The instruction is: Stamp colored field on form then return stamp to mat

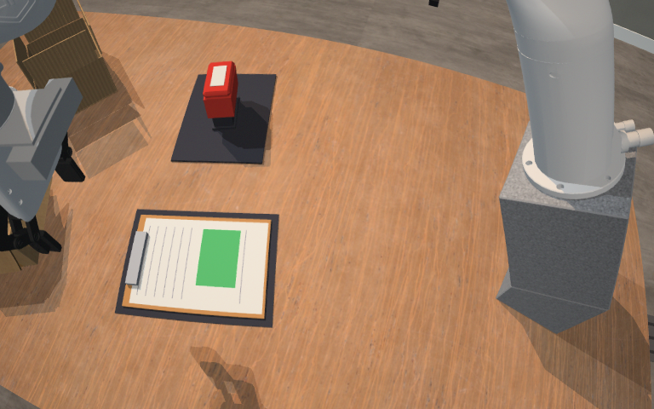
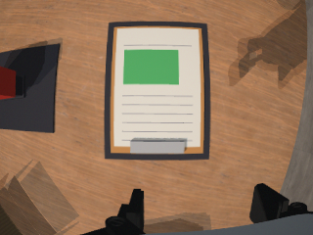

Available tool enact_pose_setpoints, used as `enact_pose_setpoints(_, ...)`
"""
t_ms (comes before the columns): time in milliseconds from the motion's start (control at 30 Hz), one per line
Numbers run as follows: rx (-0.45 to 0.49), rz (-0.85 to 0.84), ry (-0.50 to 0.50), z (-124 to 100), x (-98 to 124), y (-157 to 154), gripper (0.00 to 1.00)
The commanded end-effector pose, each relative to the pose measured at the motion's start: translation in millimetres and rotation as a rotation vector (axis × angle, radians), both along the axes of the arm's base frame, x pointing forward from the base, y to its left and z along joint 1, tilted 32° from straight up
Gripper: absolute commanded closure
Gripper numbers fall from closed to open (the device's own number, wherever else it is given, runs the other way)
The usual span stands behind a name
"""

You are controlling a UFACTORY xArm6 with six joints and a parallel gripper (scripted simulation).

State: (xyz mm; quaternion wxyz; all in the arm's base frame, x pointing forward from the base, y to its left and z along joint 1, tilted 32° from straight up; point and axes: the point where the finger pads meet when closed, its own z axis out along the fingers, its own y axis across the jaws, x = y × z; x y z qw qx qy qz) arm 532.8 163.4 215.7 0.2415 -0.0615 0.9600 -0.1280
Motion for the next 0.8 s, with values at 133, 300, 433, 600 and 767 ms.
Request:
enact_pose_setpoints(133, -0.008, -0.011, -0.010, -17, 15, -3, 0.00)
enact_pose_setpoints(300, -0.003, -0.009, -0.005, -85, 50, -21, 0.00)
enact_pose_setpoints(433, -0.003, -0.009, -0.005, -96, 56, -24, 0.00)
enact_pose_setpoints(600, -0.003, -0.009, -0.005, -96, 56, -24, 0.00)
enact_pose_setpoints(767, -0.003, -0.009, -0.005, -96, 56, -24, 0.00)
